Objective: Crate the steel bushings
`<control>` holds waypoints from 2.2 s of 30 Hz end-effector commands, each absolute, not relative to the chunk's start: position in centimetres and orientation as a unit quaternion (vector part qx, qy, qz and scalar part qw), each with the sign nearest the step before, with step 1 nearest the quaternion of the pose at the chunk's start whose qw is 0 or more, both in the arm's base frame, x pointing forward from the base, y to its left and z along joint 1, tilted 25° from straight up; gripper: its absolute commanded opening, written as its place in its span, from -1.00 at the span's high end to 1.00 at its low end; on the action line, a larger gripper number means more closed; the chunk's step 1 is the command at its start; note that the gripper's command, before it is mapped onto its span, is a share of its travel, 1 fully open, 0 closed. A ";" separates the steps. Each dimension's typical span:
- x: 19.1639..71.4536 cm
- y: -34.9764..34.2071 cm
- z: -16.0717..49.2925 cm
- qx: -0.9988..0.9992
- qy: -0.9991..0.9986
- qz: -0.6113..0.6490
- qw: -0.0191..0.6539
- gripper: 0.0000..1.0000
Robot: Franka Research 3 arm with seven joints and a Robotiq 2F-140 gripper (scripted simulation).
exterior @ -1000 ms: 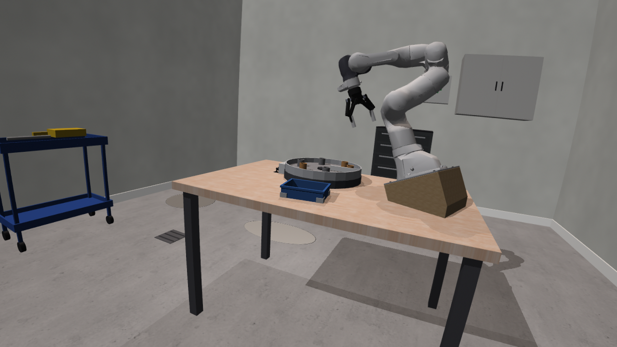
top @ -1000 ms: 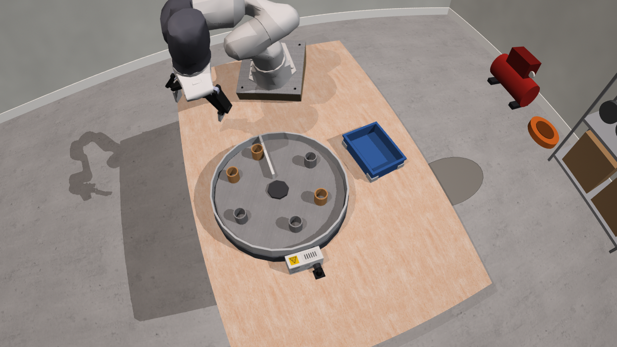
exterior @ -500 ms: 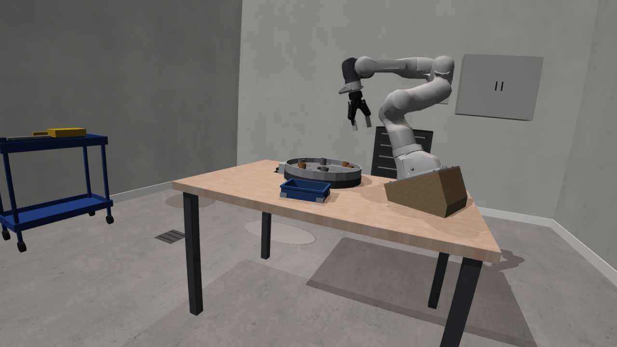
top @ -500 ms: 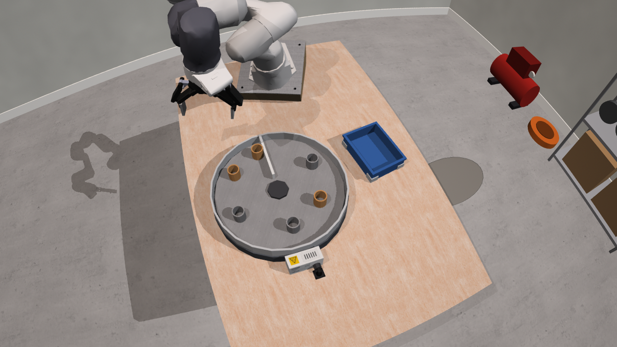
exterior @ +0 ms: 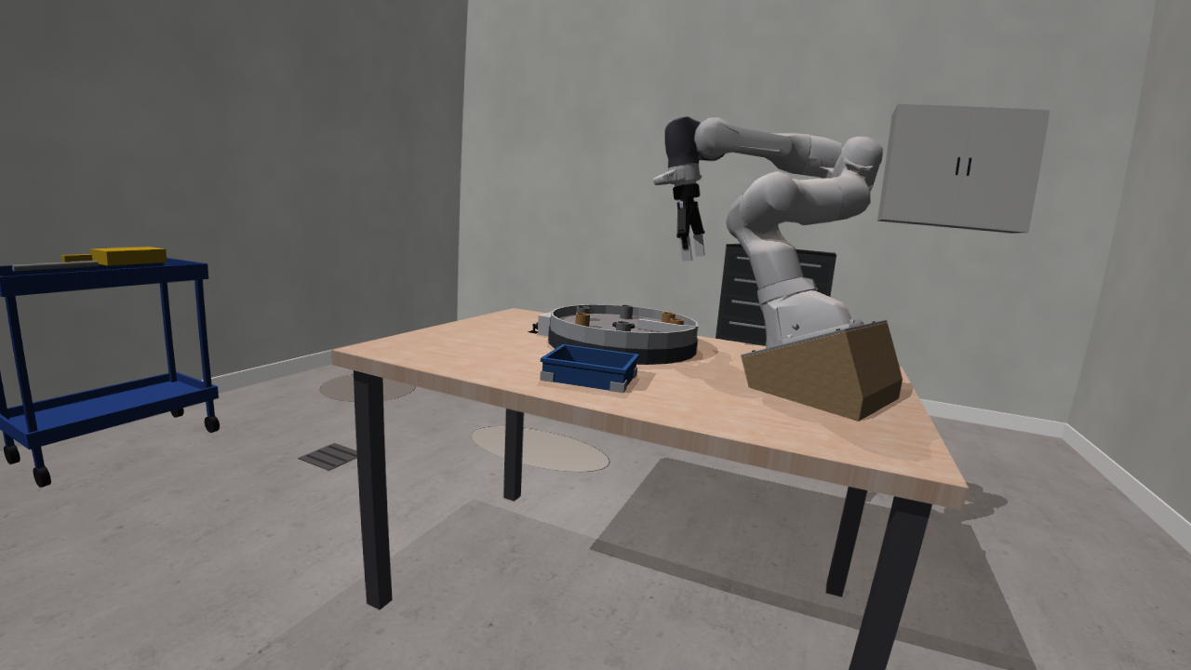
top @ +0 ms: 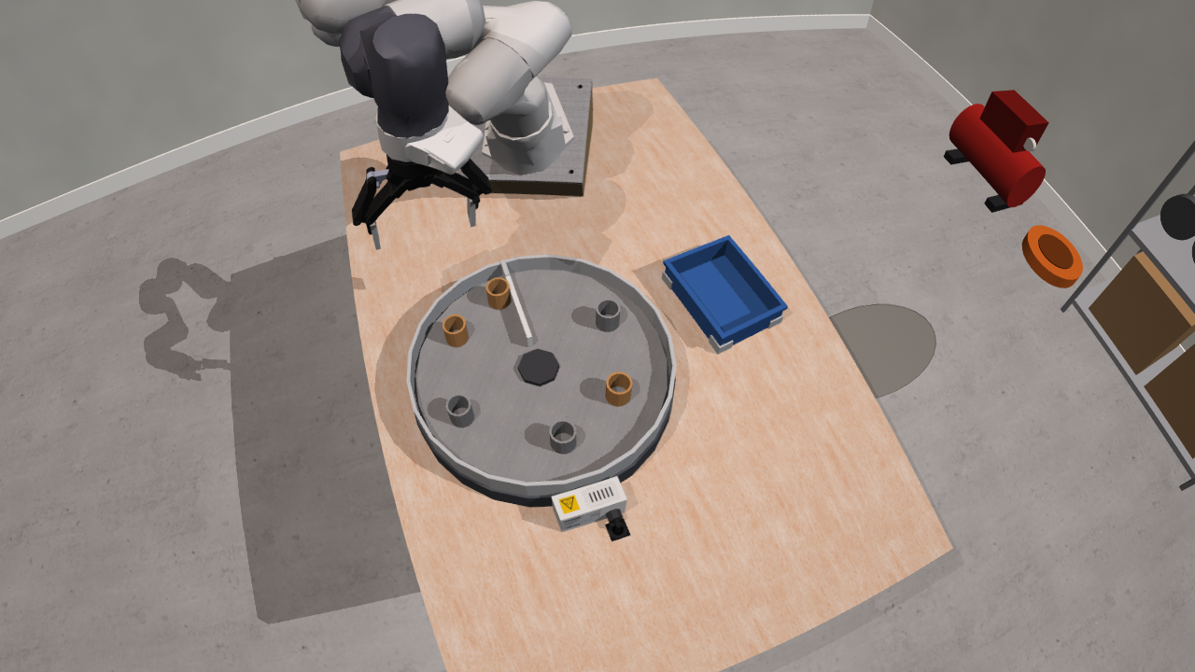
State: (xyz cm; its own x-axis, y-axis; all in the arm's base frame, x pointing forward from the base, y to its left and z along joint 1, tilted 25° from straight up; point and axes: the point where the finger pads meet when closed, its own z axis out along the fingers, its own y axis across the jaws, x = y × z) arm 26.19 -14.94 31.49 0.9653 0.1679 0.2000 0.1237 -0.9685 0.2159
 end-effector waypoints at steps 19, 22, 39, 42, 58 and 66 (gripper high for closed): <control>28.2 -10.5 28.3 0.922 0.337 0.141 0.126 -1.00; 28.4 -9.9 28.0 0.913 0.359 0.146 0.128 -1.00; 29.3 -6.8 26.7 0.858 0.464 0.167 0.141 -1.00; 29.3 -6.8 26.7 0.858 0.464 0.167 0.141 -1.00; 29.3 -6.8 26.7 0.858 0.464 0.167 0.141 -1.00; 29.3 -6.8 26.7 0.858 0.464 0.167 0.141 -1.00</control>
State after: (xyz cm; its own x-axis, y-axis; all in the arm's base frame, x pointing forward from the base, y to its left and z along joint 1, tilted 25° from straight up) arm 29.28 -6.90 26.75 0.5245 0.8368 0.1571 0.7424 -0.5398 0.3969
